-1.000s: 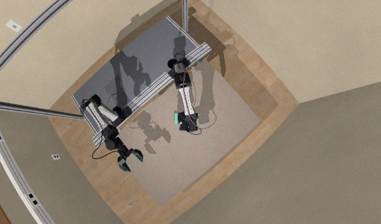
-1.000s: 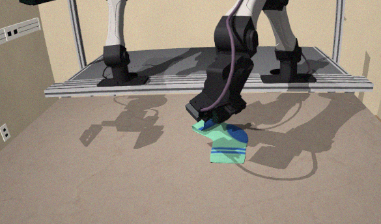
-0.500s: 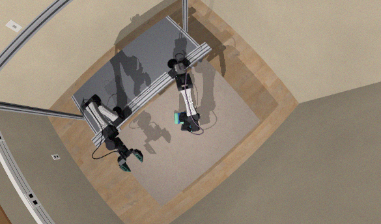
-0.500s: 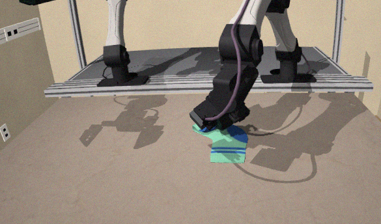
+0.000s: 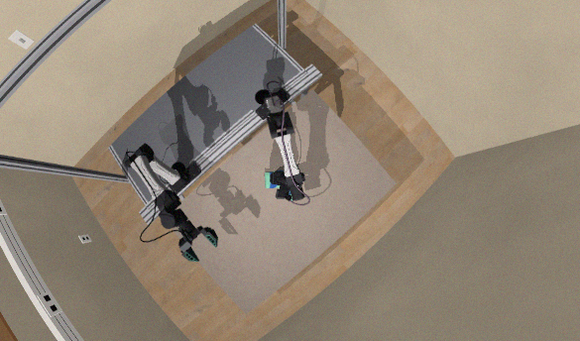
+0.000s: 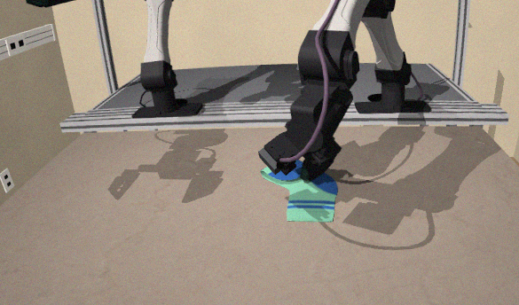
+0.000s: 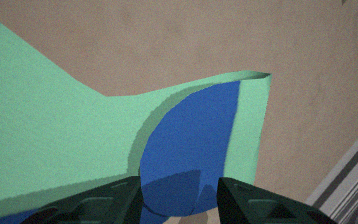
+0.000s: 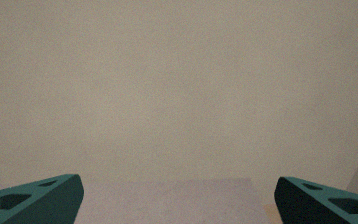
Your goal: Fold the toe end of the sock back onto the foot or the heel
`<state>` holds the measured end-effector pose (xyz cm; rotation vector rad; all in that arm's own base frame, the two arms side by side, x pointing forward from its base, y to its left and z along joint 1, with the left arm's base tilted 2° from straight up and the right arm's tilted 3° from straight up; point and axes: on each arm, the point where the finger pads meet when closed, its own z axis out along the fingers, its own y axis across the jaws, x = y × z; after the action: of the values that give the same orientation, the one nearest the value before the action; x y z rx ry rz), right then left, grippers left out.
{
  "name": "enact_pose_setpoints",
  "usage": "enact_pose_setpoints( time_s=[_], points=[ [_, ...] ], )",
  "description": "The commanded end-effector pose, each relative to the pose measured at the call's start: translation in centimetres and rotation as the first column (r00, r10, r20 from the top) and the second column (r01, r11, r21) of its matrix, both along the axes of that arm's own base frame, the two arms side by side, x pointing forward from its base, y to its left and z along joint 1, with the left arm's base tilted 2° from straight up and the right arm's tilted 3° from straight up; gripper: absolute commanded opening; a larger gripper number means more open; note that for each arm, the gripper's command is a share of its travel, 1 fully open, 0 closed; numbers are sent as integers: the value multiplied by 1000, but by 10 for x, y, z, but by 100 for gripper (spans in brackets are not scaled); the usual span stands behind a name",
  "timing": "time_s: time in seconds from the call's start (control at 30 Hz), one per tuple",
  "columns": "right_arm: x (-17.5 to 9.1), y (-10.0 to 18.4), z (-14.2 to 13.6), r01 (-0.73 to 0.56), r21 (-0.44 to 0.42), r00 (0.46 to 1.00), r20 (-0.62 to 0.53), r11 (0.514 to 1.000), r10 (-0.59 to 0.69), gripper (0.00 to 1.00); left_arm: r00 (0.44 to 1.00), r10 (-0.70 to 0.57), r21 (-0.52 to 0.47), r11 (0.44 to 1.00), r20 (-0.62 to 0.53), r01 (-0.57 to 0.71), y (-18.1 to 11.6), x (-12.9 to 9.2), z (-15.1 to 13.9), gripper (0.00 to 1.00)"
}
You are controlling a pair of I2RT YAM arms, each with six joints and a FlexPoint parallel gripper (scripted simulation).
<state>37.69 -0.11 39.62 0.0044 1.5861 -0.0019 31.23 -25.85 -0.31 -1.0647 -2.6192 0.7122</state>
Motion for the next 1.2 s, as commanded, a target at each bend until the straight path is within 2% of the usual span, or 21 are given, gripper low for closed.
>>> enact_pose_setpoints(
  time_s=[0.0, 0.07, 0.23, 0.37, 0.4, 0.43, 0.5, 0.7, 1.13, 1.17],
  points=[
    [-1, 1, 6, -4, -2, 1000, 15, 1000, 4, 100, 1000, 4, -1, 1000, 18, -4, 10, 11, 16, 39],
    [-1, 1, 6, -4, -2, 1000, 15, 1000, 4, 100, 999, 5, -18, 1000, 53, -4, 11, 16, 36, 39],
    [-1, 1, 6, -4, -2, 1000, 15, 1000, 4, 100, 999, 5, -17, 1000, 51, -4, 16, 20, 48, 39],
    [-1, 1, 6, -4, -2, 1000, 15, 1000, 4, 100, 998, 12, -20, 1000, 56, -10, 15, 25, 42, 39],
    [-1, 1, 6, -4, -2, 1000, 15, 1000, 4, 100, 1000, 3, -4, 1000, 23, -3, 20, 20, 44, 39],
    [-1, 1, 6, -4, -2, 1000, 15, 1000, 4, 100, 999, 4, -14, 1000, 43, -4, 20, 22, 56, 39],
    [-1, 1, 6, -4, -2, 1000, 15, 1000, 4, 100, 999, 4, -14, 1000, 43, -4, 22, 24, 60, 39],
    [-1, 1, 6, -4, -2, 1000, 15, 1000, 4, 100, 999, 11, -10, 1000, 34, -11, 22, 25, 49, 39],
    [-1, 1, 6, -4, -2, 1000, 15, 1000, 4, 100, 999, 14, -14, 1000, 43, -13, 21, 27, 48, 39],
    [-2, 1, 8, -4, -2, 1000, 21, 1000, 4, 100, 994, 41, -30, 999, 102, -38, 24, 34, 66, 39]
  ],
)
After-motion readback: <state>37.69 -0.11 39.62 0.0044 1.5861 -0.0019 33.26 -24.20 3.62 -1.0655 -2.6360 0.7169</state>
